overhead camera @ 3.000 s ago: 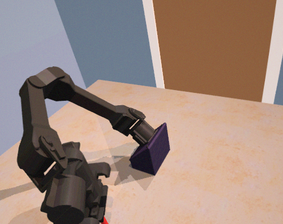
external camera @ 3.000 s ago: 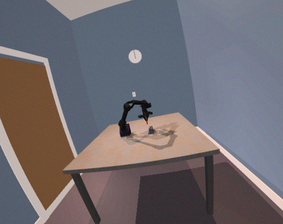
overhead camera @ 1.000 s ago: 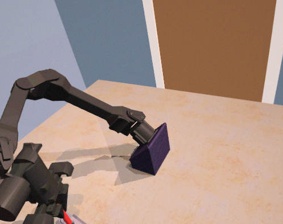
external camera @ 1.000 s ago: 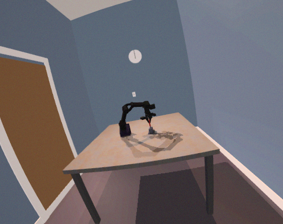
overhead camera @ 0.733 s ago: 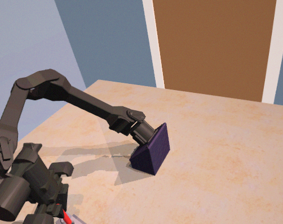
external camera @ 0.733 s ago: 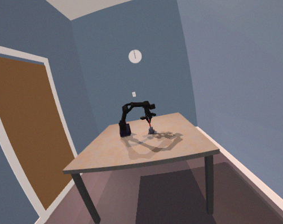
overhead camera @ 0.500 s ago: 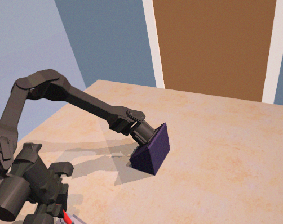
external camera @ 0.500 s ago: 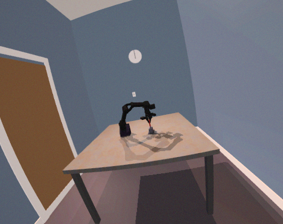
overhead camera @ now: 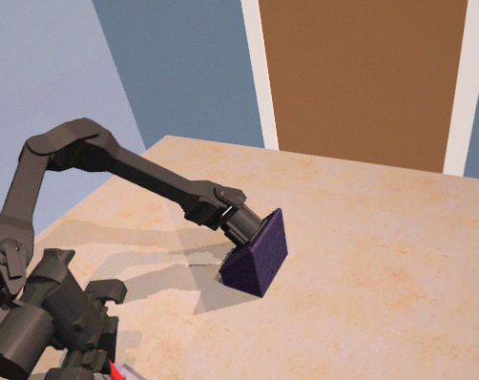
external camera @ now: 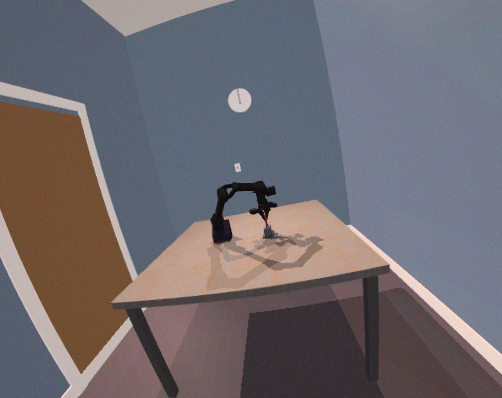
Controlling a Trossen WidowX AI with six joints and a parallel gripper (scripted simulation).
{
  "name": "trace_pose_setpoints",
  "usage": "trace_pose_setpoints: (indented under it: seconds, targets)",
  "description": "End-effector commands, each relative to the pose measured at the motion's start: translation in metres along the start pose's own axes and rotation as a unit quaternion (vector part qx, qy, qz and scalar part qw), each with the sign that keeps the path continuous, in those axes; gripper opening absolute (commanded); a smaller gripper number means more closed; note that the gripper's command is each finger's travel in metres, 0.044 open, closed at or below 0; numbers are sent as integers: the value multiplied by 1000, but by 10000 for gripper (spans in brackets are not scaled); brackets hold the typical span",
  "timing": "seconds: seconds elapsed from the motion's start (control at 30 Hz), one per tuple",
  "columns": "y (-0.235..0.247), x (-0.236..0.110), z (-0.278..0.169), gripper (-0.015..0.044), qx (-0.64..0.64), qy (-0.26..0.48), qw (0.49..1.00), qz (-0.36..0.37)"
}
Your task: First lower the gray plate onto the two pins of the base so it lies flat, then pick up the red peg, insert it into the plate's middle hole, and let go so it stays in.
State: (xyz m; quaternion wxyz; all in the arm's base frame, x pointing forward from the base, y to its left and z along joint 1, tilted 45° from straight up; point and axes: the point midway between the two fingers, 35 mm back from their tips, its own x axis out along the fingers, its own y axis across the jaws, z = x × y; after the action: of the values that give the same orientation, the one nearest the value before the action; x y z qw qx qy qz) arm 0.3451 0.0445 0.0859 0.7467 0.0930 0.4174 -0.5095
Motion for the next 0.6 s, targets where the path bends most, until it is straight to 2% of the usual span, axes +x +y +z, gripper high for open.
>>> trace_pose_setpoints:
  seconds: [0.0,0.57]
  targets:
    - [-1,7,1,0,-2,-2,1000,-1]
    - [-1,6,1,0,0,0,1000,-1]
